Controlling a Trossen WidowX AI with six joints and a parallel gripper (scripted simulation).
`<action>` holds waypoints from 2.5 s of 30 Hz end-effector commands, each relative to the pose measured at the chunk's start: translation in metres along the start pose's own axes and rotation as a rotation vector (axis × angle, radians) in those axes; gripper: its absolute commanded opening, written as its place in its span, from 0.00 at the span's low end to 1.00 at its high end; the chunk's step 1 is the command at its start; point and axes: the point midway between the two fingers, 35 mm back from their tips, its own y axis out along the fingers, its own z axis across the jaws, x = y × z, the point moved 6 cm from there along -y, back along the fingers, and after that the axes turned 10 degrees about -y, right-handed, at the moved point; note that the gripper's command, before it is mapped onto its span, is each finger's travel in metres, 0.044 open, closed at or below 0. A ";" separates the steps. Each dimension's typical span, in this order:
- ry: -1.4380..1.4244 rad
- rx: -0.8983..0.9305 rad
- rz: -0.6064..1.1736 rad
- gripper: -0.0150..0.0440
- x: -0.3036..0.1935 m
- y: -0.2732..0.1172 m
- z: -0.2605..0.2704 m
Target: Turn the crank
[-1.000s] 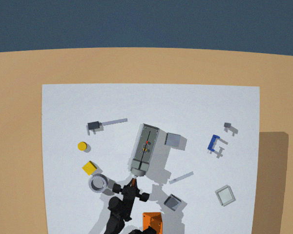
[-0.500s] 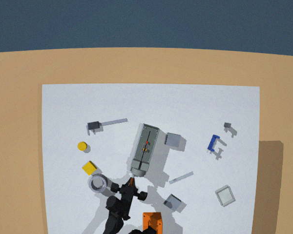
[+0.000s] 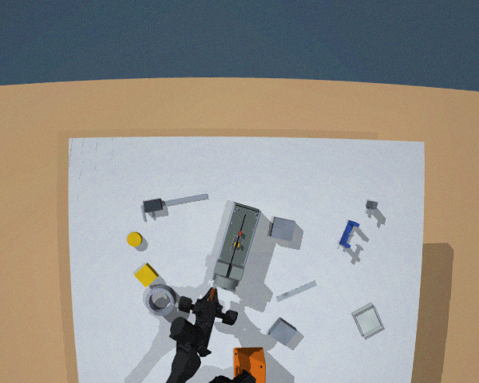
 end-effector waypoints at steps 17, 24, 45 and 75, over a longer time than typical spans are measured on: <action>-0.004 0.007 0.005 0.25 -0.022 0.021 -0.008; -0.004 0.006 0.005 0.25 -0.026 0.024 -0.014; -0.004 0.006 0.005 0.25 -0.030 0.026 -0.023; -0.004 0.006 0.005 0.25 -0.030 0.026 -0.023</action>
